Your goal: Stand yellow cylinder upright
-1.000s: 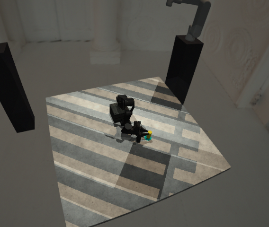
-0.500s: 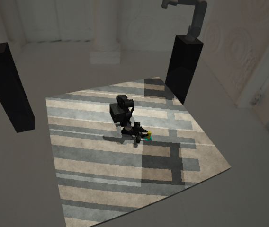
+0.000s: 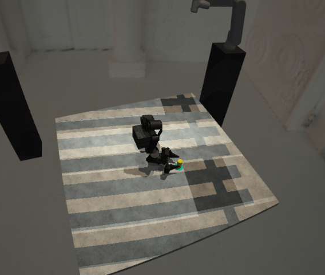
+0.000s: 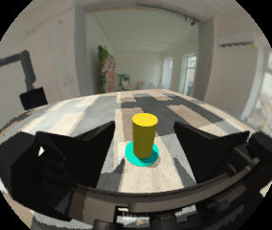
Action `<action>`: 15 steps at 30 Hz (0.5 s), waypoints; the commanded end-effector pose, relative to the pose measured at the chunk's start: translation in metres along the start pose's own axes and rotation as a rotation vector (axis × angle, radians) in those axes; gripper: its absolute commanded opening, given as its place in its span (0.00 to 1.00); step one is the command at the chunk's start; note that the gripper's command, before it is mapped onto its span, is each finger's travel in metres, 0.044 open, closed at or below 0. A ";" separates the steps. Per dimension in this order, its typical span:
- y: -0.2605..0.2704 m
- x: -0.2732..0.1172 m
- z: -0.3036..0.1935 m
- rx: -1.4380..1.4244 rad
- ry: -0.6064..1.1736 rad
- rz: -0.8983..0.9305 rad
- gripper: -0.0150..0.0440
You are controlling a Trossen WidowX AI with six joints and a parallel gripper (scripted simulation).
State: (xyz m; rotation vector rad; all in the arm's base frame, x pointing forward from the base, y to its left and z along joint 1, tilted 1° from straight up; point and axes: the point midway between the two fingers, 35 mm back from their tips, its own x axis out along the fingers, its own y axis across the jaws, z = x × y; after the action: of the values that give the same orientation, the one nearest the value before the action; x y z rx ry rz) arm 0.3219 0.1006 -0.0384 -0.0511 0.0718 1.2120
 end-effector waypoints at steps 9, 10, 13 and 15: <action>-0.003 -0.002 0.055 -0.006 -0.008 0.001 0.93; -0.002 -0.003 0.060 -0.006 -0.009 0.001 0.93; -0.001 -0.004 0.074 -0.006 -0.011 0.000 0.93; 0.001 -0.005 0.082 -0.006 -0.012 -0.001 0.93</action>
State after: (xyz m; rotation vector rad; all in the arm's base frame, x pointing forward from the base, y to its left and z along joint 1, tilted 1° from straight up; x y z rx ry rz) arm 0.3252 0.1021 0.0320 -0.0580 0.0506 1.2146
